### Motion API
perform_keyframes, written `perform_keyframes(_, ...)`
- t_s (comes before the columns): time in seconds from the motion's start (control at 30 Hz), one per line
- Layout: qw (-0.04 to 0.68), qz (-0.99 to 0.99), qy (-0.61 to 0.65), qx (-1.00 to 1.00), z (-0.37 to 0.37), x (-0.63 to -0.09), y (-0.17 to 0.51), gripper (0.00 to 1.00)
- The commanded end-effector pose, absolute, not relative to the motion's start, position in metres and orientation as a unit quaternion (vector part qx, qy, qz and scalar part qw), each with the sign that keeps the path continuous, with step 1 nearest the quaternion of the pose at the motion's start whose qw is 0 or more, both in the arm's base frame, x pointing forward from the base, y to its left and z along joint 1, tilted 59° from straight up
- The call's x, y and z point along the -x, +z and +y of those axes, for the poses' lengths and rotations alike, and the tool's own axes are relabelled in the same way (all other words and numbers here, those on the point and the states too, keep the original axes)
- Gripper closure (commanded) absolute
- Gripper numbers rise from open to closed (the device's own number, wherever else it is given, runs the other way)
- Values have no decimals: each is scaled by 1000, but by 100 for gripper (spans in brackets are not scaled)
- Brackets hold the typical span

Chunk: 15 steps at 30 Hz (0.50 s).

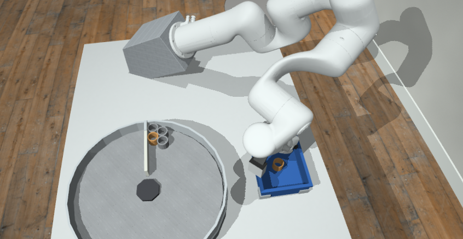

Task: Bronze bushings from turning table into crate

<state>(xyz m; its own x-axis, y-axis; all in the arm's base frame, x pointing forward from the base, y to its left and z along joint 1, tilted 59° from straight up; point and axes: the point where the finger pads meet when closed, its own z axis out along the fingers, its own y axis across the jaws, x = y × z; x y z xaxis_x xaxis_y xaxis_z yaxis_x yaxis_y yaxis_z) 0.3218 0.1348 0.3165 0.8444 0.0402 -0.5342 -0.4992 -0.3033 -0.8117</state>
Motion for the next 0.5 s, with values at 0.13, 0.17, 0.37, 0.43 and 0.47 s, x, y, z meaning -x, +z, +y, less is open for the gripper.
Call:
perform_keyframes(0.13, 571, 145, 236, 773, 100, -301, 344, 100)
perform_keyframes(0.17, 571, 145, 236, 773, 97, -300, 346, 100)
perform_keyframes(0.37, 571, 145, 236, 773, 88, -295, 352, 100)
perform_keyframes(0.43, 571, 145, 236, 773, 85, -293, 354, 100)
perform_keyframes(0.47, 571, 145, 236, 773, 83, -293, 355, 100)
